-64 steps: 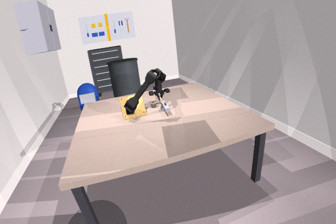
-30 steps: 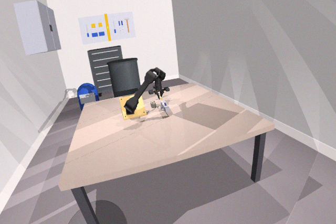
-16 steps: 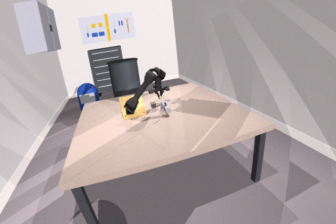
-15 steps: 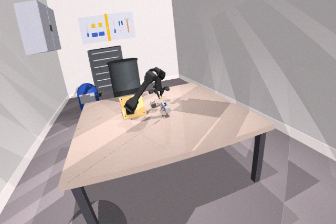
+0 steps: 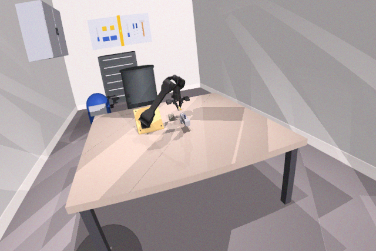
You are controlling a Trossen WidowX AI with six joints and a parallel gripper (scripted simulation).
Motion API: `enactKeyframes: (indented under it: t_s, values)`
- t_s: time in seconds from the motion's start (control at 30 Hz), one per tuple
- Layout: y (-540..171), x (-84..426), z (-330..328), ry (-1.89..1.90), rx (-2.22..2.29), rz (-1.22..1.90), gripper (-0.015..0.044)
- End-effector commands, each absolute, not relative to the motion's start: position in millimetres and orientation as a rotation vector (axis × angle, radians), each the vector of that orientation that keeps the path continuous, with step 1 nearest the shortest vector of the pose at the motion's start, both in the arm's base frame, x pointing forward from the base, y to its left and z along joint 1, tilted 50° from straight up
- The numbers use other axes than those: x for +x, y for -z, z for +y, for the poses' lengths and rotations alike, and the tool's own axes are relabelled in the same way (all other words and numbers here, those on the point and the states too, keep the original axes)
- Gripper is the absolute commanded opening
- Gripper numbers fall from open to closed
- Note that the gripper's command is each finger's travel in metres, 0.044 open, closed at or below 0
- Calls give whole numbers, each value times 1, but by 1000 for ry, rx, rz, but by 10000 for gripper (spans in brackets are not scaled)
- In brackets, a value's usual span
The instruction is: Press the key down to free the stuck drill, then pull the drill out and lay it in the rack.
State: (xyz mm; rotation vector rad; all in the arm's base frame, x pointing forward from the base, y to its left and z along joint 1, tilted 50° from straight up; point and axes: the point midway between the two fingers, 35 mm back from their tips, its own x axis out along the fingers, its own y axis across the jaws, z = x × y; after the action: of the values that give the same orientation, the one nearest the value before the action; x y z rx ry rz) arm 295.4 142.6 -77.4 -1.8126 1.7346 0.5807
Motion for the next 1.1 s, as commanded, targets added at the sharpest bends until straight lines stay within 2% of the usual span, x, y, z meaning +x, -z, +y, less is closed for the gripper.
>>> enactKeyframes:
  t_s: [0.0, 1.07]
  values:
    - [76, 296, 146, -579, -1806, 1731, 0]
    - [84, 264, 152, -581, -1805, 1732, 0]
